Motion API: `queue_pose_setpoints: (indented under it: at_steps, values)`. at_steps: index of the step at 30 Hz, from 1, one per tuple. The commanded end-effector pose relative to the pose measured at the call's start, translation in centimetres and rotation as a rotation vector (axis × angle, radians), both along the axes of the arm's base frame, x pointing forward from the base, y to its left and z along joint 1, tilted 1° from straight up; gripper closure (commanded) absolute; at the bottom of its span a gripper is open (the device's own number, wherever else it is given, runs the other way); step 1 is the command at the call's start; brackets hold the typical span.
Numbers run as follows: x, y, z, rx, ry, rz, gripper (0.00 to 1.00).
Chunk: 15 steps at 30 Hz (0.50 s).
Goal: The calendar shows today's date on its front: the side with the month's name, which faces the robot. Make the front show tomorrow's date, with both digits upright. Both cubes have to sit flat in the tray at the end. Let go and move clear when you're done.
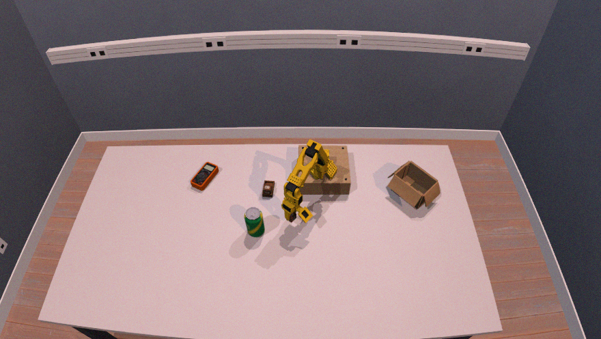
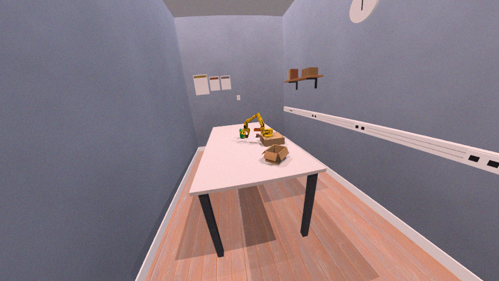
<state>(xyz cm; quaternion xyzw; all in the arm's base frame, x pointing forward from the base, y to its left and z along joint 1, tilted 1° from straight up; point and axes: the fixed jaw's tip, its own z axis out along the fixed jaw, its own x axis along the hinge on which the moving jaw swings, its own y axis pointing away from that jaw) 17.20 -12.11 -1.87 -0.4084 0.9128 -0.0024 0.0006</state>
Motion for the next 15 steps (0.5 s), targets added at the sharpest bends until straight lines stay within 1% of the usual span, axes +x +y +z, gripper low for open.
queue_pose_setpoints:
  at_steps: [1, 8, 9, 15]
  values:
    - [-0.4, 0.06, -0.33, 0.011, 0.012, -0.001, 1.0]
    - [-0.4, 0.06, -0.33, 0.011, 0.012, -0.001, 1.0]
    - [-0.98, 0.0, -0.5, 0.021, 0.026, -0.002, 1.0]
    - [-0.98, 0.0, -0.5, 0.021, 0.026, -0.002, 1.0]
